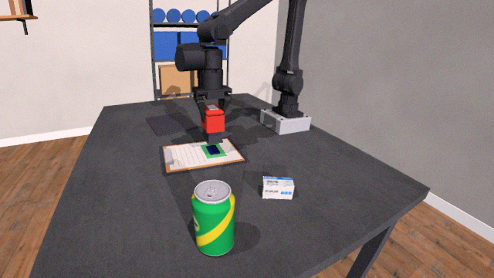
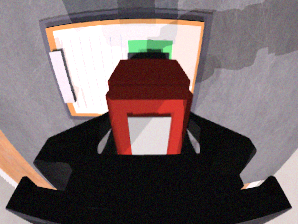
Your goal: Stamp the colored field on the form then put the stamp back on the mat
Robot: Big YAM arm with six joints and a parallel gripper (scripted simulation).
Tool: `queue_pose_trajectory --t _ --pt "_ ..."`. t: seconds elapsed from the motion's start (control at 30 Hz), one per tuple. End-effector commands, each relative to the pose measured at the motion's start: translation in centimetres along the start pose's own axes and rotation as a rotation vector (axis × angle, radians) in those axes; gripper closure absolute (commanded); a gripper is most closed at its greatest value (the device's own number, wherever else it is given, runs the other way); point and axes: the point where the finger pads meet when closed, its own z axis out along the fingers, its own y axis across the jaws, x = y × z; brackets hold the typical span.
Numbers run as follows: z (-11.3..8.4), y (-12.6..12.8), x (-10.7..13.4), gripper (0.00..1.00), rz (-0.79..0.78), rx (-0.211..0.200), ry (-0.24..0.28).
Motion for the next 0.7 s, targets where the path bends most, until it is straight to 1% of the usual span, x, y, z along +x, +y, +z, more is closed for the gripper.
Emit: queue_pose_trajectory --t 0.0,0.03,0.1,0.17,0.23,0.33,0.4,0.47,0.53,0.6,0.67 --pt "-1.4 3.2 -1.2 0.67 -0.021 -0.028 0.005" --pt "-1.5 4.0 -2.2 0.67 -0.038 -0.028 0.004" --pt "-1.5 5.9 -5.0 0.67 -0.084 -0.029 0.003" --pt "-1.6 8.1 -8.9 0.67 -0.144 -0.029 0.003" --pt "-1.6 10.0 -13.7 0.67 -0.210 -0.029 -0.002" --pt "-1.6 10.0 -13.7 0.67 -0.210 -0.029 -0.002" --pt "-1.5 11.4 -18.9 0.67 -0.277 -0.029 -0.006" --pt "-1.4 12.0 -23.8 0.67 -0.336 -0.029 -0.010" --pt "-1.3 12.2 -27.8 0.67 -0.383 -0.028 -0.012" --pt "-1.2 12.1 -30.3 0.67 -0.412 -0.027 -0.014" --pt "-1.1 12.0 -31.5 0.67 -0.426 -0.027 -0.015"
